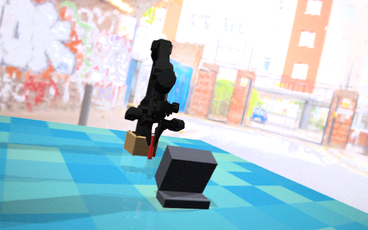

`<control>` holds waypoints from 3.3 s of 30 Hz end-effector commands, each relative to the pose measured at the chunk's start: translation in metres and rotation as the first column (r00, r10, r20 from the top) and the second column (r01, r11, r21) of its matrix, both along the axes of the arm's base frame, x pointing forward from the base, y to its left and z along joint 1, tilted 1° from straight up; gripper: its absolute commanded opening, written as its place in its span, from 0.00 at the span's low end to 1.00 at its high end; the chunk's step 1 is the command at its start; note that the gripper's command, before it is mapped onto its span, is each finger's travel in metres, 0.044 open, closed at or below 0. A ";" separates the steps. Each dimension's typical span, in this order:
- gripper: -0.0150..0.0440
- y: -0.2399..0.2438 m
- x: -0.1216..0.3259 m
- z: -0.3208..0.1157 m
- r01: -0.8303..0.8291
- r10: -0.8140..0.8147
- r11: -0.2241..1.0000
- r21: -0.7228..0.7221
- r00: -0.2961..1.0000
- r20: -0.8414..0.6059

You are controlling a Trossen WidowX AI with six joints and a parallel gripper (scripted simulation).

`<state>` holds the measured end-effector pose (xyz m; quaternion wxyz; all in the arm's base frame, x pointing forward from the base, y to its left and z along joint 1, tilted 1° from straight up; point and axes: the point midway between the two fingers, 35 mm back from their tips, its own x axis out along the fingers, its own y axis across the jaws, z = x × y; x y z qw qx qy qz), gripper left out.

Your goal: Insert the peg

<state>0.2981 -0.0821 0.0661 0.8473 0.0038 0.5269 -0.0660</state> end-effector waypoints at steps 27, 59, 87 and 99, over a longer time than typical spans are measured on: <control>0.25 0.014 0.006 0.001 0.001 0.003 1.000 -0.019 0.984 0.176; 0.25 0.029 0.007 0.007 -0.006 0.015 1.000 -0.024 0.934 0.356; 0.25 0.043 0.003 0.014 -0.018 0.024 1.000 -0.018 0.863 0.505; 0.25 0.045 0.007 0.015 -0.020 0.026 1.000 -0.017 0.846 0.533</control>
